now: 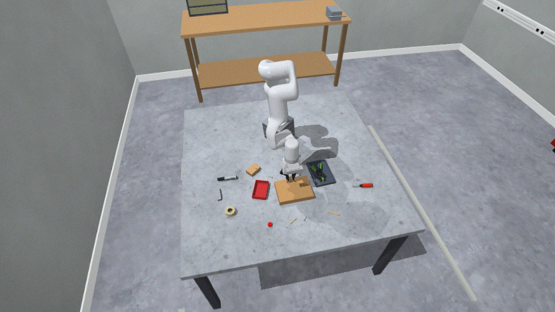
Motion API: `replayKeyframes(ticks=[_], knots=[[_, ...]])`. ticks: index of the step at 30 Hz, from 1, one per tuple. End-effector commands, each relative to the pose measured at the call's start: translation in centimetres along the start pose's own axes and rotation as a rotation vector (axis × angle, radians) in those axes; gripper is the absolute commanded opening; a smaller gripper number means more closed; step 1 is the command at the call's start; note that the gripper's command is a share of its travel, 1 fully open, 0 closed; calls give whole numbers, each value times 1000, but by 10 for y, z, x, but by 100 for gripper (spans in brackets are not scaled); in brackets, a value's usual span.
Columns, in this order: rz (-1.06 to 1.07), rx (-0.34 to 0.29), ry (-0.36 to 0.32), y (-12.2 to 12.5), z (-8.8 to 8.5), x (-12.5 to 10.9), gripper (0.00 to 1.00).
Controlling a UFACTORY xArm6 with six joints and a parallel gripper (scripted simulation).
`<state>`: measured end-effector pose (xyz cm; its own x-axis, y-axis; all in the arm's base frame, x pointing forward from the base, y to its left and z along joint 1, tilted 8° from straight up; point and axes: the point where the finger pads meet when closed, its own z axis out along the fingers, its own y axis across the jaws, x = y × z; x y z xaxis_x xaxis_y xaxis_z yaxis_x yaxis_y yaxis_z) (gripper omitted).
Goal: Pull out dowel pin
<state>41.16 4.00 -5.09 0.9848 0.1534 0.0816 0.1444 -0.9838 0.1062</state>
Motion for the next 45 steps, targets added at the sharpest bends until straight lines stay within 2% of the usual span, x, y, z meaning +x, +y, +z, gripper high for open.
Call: replayKeyframes(ticks=[1,20,45], knots=[[0,0,3,0,-1,1,28],[0,0,3,0,-7,1,28],[0,0,3,0,-40,1,28]])
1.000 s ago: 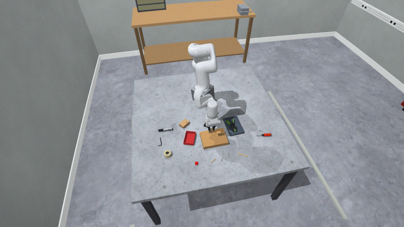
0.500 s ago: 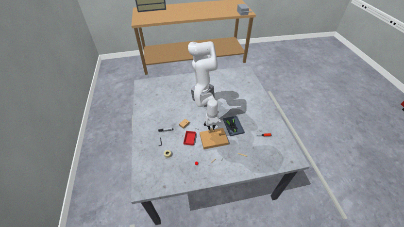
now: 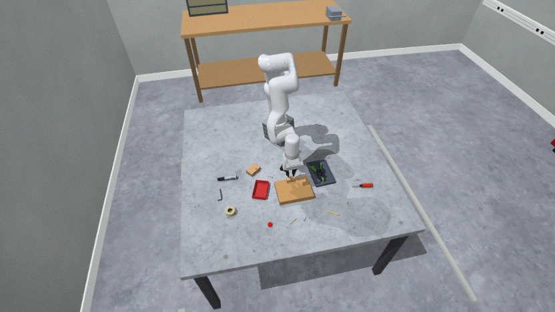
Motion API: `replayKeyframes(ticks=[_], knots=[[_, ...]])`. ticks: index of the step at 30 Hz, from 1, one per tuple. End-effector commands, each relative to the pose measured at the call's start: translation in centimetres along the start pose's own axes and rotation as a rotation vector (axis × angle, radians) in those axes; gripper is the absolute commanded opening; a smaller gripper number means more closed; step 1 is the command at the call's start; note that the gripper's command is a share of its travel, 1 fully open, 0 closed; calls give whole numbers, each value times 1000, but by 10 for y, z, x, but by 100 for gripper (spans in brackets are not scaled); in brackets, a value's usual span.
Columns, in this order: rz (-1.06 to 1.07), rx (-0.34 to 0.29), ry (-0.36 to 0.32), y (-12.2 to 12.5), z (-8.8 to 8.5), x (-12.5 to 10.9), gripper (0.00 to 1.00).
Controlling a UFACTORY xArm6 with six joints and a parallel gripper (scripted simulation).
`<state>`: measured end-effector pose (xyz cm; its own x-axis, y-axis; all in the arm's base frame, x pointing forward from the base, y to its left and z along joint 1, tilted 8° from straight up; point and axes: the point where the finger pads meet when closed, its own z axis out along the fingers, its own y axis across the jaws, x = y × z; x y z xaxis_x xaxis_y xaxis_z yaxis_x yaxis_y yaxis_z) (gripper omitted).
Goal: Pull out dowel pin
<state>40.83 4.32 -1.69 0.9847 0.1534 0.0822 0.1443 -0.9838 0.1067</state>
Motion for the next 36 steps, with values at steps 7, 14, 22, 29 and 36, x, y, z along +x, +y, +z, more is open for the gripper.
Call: replayKeyframes(ticks=[7,14,22,29,36], knots=[[0,1,3,0,-13,1,28],[0,1,3,0,-16,1,28],[0,1,3,0,-17,1,28],[0,1,3,0,-17,1,28],[0,1,2,-4,-16,1,28]])
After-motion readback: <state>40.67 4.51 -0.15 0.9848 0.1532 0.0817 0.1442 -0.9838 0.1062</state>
